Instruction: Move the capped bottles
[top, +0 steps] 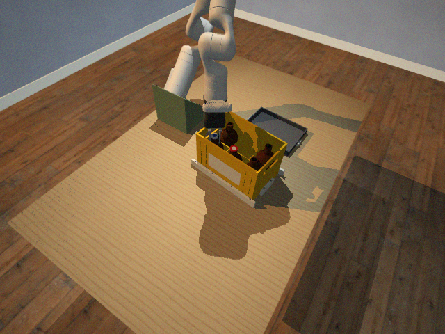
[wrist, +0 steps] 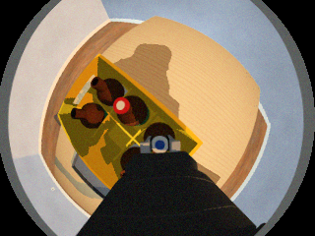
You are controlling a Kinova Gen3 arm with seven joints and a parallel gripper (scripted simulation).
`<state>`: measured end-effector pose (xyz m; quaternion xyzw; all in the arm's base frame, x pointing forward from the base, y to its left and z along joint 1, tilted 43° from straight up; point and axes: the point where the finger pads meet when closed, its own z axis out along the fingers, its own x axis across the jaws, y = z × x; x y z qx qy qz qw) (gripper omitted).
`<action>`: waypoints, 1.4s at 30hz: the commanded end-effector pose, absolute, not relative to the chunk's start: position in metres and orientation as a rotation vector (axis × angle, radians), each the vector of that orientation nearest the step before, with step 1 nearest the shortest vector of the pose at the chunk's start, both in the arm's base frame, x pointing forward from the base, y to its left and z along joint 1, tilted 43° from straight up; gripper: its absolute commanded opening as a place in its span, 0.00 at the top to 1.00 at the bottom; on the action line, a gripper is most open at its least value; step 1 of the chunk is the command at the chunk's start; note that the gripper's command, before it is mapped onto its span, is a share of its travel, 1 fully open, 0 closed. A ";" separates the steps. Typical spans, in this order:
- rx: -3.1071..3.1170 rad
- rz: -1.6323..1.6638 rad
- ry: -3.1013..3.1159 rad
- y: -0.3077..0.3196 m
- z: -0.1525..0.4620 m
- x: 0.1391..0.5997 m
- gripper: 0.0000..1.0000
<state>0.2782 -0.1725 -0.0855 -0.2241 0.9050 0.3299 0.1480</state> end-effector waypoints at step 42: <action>-0.645 0.961 2.601 -0.211 -0.041 0.270 1.00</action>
